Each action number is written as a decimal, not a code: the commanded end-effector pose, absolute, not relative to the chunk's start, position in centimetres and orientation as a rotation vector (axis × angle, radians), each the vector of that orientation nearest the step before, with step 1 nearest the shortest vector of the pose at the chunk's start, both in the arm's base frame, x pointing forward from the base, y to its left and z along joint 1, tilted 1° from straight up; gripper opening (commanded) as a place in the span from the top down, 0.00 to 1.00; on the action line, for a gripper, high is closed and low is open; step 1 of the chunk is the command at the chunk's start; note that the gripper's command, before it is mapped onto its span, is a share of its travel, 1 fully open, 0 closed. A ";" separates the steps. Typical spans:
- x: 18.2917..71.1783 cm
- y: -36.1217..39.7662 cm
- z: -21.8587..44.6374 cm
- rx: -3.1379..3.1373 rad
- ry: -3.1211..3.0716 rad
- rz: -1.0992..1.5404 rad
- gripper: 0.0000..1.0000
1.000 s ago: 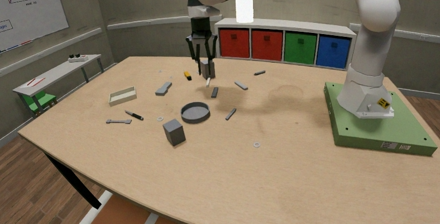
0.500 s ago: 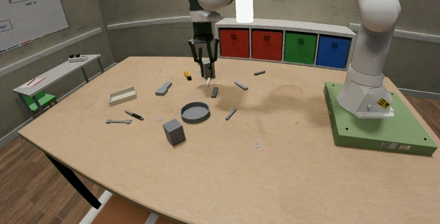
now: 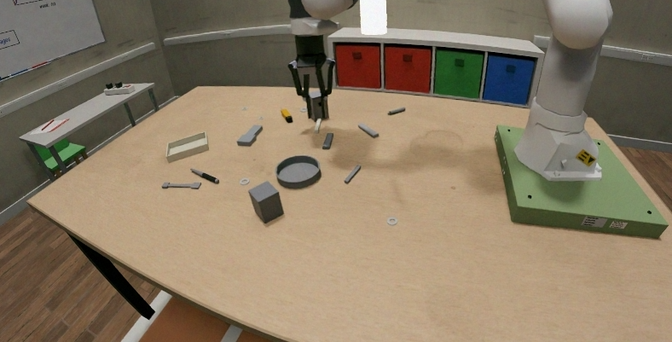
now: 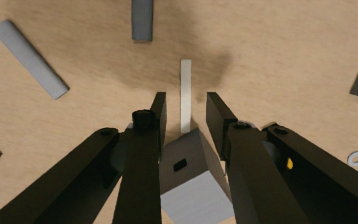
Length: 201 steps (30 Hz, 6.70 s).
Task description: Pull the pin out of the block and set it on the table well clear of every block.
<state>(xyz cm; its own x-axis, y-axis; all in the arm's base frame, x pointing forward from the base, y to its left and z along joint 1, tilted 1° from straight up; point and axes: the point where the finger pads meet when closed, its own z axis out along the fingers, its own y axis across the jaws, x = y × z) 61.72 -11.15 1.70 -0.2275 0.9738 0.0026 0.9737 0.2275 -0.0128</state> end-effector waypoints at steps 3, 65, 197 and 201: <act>61.9 -11.2 1.6 -1.959 -2.449 0.013 0.69; 61.9 -11.3 -1.5 -1.952 -2.455 0.013 0.90; 61.3 -9.4 -1.5 -1.932 -2.466 0.016 0.90; 61.3 -9.4 -1.5 -1.931 -2.466 0.016 0.90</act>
